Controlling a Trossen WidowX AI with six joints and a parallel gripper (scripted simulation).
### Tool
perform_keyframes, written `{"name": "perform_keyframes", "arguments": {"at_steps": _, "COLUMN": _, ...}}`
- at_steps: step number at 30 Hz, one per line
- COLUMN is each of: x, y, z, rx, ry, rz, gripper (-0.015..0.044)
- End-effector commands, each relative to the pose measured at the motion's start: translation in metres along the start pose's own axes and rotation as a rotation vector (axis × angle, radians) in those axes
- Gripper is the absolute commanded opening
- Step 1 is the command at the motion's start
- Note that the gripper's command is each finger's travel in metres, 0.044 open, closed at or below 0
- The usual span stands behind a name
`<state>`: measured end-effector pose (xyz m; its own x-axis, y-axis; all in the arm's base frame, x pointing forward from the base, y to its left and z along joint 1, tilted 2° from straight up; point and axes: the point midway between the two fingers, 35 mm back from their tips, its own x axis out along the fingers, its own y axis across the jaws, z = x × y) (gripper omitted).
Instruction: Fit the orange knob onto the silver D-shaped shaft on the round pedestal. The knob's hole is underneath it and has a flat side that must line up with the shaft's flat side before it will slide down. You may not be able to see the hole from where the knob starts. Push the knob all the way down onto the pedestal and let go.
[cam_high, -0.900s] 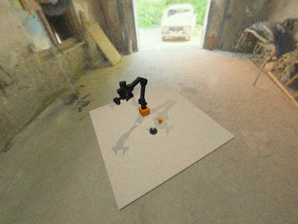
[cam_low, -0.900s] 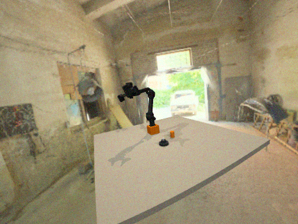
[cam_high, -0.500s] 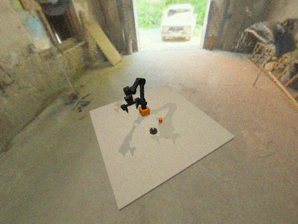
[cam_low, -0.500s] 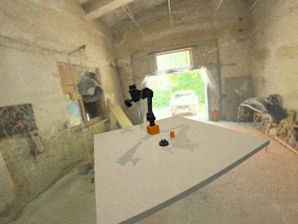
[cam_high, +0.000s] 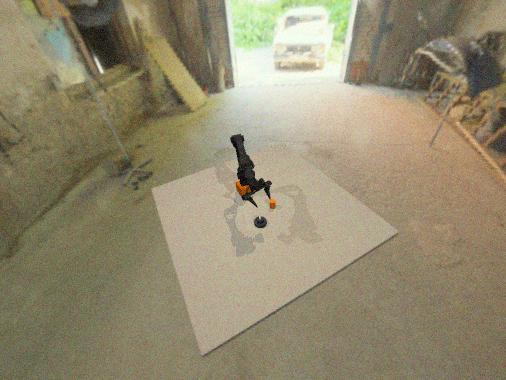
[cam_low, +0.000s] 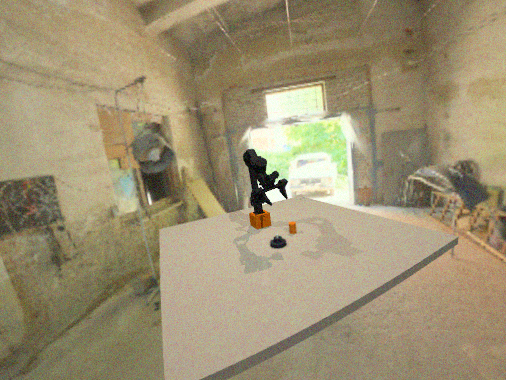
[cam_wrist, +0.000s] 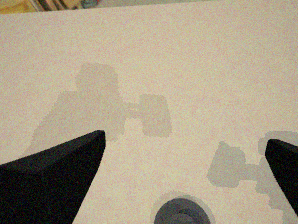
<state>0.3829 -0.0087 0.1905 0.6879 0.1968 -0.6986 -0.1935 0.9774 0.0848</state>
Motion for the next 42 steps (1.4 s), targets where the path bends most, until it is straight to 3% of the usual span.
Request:
{"name": "perform_keyframes", "arguments": {"at_steps": 1, "x": 0.023, "y": 0.056, "z": -0.045, "rx": -0.227, "ry": 0.223, "rz": 0.081, "gripper": 0.044}}
{"name": "perform_keyframes", "arguments": {"at_steps": 12, "x": 0.016, "y": 0.15, "z": -0.167, "rx": -0.985, "ry": 0.761, "rz": 0.305, "gripper": 0.044}}
{"name": "perform_keyframes", "arguments": {"at_steps": 23, "x": 0.015, "y": 0.151, "z": -0.169, "rx": -0.998, "ry": 0.769, "rz": 0.309, "gripper": 0.044}}
{"name": "perform_keyframes", "arguments": {"at_steps": 27, "x": 0.038, "y": 0.148, "z": -0.192, "rx": -0.998, "ry": 0.769, "rz": 0.309, "gripper": 0.044}}
{"name": "perform_keyframes", "arguments": {"at_steps": 42, "x": 0.052, "y": 0.145, "z": -0.208, "rx": -0.998, "ry": 0.77, "rz": 0.31, "gripper": 0.044}}
